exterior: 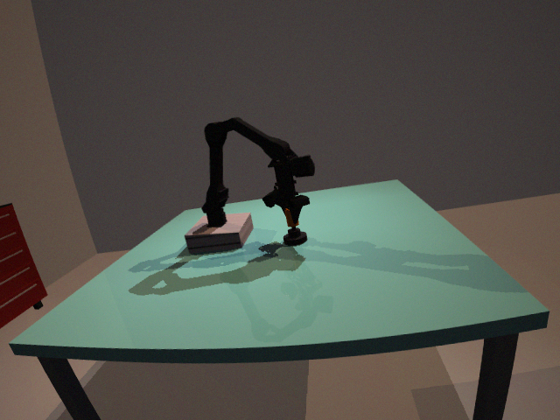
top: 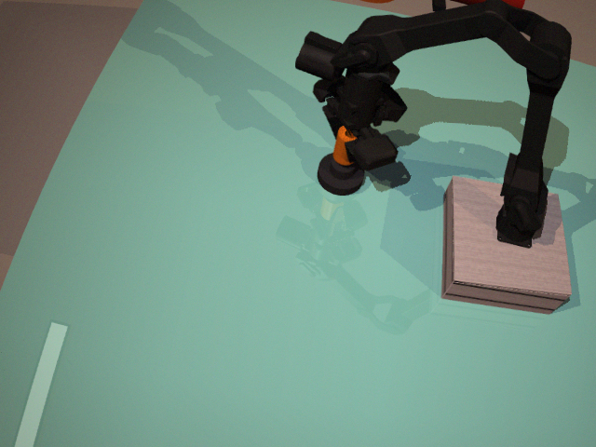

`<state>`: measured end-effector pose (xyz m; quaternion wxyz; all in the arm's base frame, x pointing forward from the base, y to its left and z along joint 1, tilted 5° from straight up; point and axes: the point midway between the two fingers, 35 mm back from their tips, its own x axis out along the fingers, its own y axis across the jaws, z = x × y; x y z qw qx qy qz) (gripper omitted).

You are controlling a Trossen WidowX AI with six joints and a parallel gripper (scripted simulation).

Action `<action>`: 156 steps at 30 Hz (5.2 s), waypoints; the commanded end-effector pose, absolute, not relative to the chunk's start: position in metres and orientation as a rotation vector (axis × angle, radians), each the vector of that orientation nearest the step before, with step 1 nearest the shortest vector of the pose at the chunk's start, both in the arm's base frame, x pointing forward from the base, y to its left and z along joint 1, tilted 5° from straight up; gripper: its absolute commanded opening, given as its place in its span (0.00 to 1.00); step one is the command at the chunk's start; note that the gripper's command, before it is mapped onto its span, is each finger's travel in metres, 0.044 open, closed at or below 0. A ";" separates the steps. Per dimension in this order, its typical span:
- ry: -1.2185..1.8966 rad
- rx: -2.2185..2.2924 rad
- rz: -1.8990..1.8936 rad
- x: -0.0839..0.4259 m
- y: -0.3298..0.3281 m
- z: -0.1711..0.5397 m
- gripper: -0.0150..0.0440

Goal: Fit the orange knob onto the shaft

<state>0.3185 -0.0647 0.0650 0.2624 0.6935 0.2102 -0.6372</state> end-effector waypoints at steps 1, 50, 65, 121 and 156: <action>0.567 1.876 -1.730 0.315 -0.064 0.064 0.25; 0.398 2.017 -1.850 0.320 -0.065 0.065 0.25; 0.376 2.034 -1.864 0.315 -0.064 0.069 0.25; 0.228 2.139 -1.954 0.317 -0.064 0.062 0.25; 0.180 2.171 -1.981 0.320 -0.065 0.049 0.25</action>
